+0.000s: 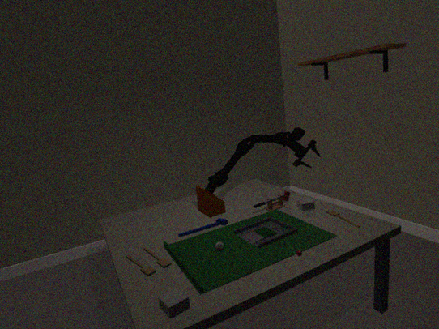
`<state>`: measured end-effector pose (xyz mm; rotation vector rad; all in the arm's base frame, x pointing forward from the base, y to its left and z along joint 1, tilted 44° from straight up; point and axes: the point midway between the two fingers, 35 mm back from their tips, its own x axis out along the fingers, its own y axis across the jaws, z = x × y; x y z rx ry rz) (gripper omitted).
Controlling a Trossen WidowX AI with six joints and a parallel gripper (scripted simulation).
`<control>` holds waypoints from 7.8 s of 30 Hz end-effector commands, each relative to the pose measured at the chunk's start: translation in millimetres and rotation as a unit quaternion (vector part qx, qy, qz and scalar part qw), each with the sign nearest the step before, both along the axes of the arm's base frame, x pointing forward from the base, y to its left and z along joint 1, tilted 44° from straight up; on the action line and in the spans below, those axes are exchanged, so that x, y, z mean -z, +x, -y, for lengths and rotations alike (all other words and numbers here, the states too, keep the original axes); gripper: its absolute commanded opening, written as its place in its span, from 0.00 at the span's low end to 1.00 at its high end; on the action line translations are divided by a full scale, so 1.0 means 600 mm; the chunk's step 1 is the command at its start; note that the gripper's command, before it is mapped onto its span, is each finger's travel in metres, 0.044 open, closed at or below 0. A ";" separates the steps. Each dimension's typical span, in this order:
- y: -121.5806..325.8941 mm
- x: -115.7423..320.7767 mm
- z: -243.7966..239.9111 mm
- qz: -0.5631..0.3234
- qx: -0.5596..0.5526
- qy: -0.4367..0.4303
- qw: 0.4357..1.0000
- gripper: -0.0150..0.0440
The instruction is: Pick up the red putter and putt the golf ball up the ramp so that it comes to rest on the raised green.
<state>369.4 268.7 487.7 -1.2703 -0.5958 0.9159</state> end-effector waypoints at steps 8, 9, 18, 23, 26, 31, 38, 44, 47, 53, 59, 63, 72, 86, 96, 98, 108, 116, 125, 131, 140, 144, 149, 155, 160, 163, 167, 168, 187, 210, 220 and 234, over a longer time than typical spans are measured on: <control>0.006 0.185 0.033 -0.155 -0.021 -0.051 0.986 1.00; 0.004 0.208 0.039 -0.175 -0.023 -0.056 0.983 1.00; -0.080 0.425 0.106 -0.392 -0.044 -0.067 0.916 1.00; -0.151 0.523 0.146 -0.501 -0.050 -0.052 0.863 1.00; -0.200 0.573 0.169 -0.562 -0.053 -0.035 0.825 1.00; -0.220 0.589 0.175 -0.585 -0.053 -0.026 0.809 1.00; -0.218 0.597 0.164 -0.585 -0.053 -0.026 0.809 1.00; -0.219 0.615 0.147 -0.585 -0.054 -0.026 0.809 1.00; -0.219 0.618 0.144 -0.585 -0.054 -0.026 0.809 1.00; -0.219 0.642 0.121 -0.585 -0.054 -0.025 0.809 1.00; -0.219 0.644 0.119 -0.585 -0.054 -0.025 0.809 1.00; -0.219 0.649 0.114 -0.585 -0.054 -0.025 0.809 1.00; -0.220 0.666 0.097 -0.585 -0.054 -0.025 0.809 1.00; -0.220 0.665 0.095 -0.583 -0.057 -0.024 0.810 0.64; -0.220 0.665 0.095 -0.583 -0.057 -0.024 0.810 0.27; -0.220 0.665 0.095 -0.583 -0.057 -0.024 0.810 0.25; -0.212 0.643 0.123 -0.582 -0.054 -0.030 0.811 0.25; -0.209 0.603 0.165 -0.583 -0.053 -0.032 0.810 0.25; -0.217 0.551 0.208 -0.584 -0.055 -0.027 0.810 0.25; -0.215 0.561 0.207 -0.589 -0.050 -0.031 0.806 0.25; -0.154 0.597 0.261 -0.638 0.024 -0.014 0.769 0.25; -0.129 0.616 0.290 -0.660 0.057 -0.003 0.749 0.25; -0.102 0.642 0.329 -0.687 0.097 0.010 0.720 0.25; -0.076 0.678 0.381 -0.714 0.143 0.028 0.685 0.25; -0.060 0.711 0.426 -0.734 0.178 0.043 0.654 0.25; -0.053 0.730 0.453 -0.747 0.199 0.052 0.633 0.25; -0.046 0.757 0.490 -0.763 0.225 0.065 0.603 0.25; -0.045 0.763 0.499 -0.767 0.231 0.068 0.595 0.25; -0.069 0.901 0.668 -0.826 0.332 0.132 0.436 0.25; -0.179 1.062 0.806 -0.861 0.398 0.199 0.248 0.25; -0.178 1.098 0.774 -0.861 0.397 0.199 0.248 0.25; -0.178 1.122 0.751 -0.861 0.397 0.199 0.248 0.25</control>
